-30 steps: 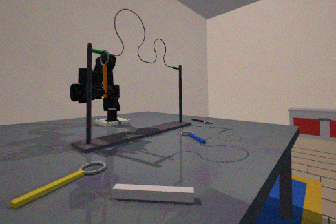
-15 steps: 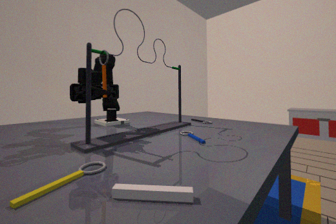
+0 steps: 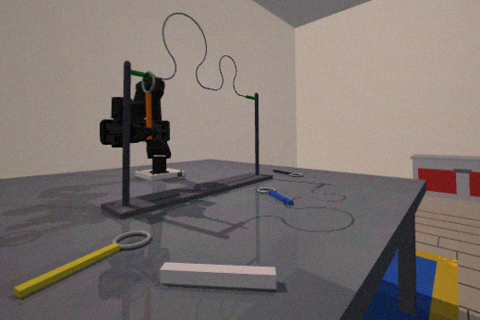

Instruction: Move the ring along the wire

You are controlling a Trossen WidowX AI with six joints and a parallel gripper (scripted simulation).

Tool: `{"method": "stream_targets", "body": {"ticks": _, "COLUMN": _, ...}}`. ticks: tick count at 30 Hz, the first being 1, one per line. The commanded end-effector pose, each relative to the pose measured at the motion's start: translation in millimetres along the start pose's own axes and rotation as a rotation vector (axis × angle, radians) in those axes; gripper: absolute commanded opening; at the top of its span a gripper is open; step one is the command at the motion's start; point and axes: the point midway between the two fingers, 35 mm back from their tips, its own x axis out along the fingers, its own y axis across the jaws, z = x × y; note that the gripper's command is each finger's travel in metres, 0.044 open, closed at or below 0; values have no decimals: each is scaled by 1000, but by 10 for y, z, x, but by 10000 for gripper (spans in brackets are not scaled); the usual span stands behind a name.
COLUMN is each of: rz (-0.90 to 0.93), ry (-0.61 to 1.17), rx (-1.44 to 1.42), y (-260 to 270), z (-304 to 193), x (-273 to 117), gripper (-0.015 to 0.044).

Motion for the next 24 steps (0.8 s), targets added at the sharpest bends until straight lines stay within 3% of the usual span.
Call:
{"method": "stream_targets", "body": {"ticks": 1, "rz": 0, "ry": 0, "rx": 0, "y": 0, "z": 0, "x": 0, "gripper": -150}}
{"method": "stream_targets", "body": {"ticks": 24, "rz": -31, "ry": -3, "rx": -34, "y": -27, "z": 176, "x": 3, "gripper": -150}}
